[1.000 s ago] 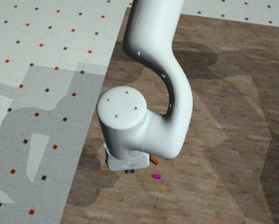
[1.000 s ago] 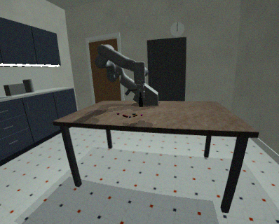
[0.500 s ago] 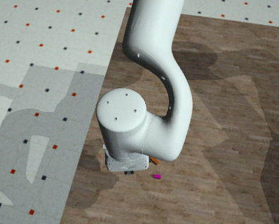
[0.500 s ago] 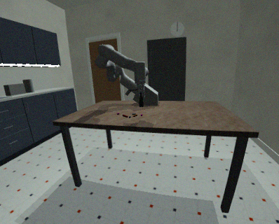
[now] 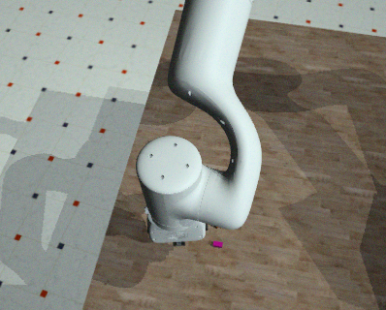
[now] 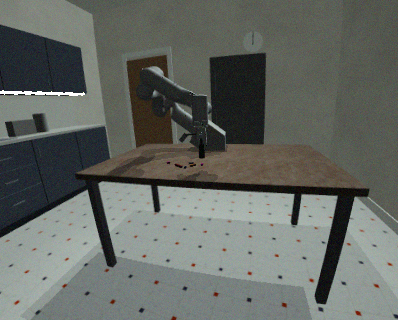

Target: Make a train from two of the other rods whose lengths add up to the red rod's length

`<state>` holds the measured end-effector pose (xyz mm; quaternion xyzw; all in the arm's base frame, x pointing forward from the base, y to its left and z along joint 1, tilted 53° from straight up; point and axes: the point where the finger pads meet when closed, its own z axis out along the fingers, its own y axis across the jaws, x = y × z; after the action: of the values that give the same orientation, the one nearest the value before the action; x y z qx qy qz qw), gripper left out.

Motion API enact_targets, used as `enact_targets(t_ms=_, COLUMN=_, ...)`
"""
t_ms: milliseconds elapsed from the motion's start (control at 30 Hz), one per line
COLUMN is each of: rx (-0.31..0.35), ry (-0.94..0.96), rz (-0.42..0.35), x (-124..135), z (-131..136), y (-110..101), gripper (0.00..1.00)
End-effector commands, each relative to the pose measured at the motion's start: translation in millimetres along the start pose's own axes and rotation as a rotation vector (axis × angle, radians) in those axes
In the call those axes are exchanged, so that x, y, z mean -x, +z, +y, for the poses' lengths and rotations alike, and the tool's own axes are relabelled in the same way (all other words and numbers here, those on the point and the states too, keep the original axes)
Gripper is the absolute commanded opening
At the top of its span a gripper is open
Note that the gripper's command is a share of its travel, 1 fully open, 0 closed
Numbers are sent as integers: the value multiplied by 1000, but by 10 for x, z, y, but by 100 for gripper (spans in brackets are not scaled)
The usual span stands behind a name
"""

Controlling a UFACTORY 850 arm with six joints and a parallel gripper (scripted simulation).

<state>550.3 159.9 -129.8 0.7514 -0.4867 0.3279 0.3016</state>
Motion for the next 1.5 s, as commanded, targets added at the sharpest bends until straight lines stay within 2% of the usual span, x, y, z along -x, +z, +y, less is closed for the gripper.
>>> enact_targets(t_ms=0, rx=-2, ry=1, rz=0, x=1, z=-14, y=156, gripper=4)
enact_targets(t_ms=467, rx=-2, ry=1, rz=0, x=4, z=-21, y=531, gripper=4)
enact_targets(t_ms=1467, rx=-2, ry=1, rz=0, x=4, z=-22, y=550, gripper=4)
